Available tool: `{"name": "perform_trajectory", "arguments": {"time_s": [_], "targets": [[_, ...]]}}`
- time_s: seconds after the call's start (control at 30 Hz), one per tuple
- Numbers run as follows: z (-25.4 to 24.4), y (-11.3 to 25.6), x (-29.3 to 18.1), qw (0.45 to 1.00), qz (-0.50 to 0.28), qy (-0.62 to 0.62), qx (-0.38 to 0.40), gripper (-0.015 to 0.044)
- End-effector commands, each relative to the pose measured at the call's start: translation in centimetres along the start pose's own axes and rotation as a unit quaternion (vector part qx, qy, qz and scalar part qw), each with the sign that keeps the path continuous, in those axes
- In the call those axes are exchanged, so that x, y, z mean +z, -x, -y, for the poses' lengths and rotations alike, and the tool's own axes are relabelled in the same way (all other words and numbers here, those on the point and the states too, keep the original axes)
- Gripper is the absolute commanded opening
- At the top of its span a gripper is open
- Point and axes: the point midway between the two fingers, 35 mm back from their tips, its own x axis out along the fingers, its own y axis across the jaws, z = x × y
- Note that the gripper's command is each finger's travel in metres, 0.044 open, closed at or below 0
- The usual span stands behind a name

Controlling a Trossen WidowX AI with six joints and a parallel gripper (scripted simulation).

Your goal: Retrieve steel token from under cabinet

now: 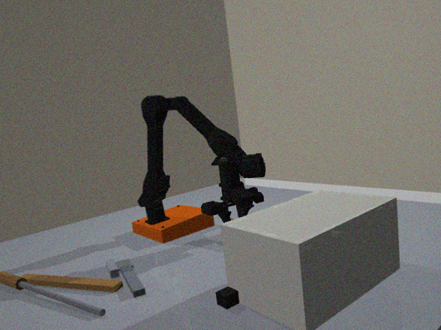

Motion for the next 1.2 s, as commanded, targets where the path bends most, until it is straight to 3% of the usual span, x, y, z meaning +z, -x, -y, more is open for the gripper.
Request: {"name": "perform_trajectory", "arguments": {"time_s": [0.0,0.6,0.77,1.03,1.17], "targets": [[0.00,0.00,0.00,1.000,-0.002,0.000,-0.001,0.0253],[0.02,-0.31,-0.40,1.000,-0.003,0.000,-0.001,0.0270],[-0.04,-0.02,-0.10,1.000,0.000,0.002,0.000,0.0139],[-0.04,-0.02,-0.10,1.000,0.000,0.002,0.000,0.0085],[-0.04,-0.02,-0.10,1.000,0.000,0.002,0.000,0.0000]]}}
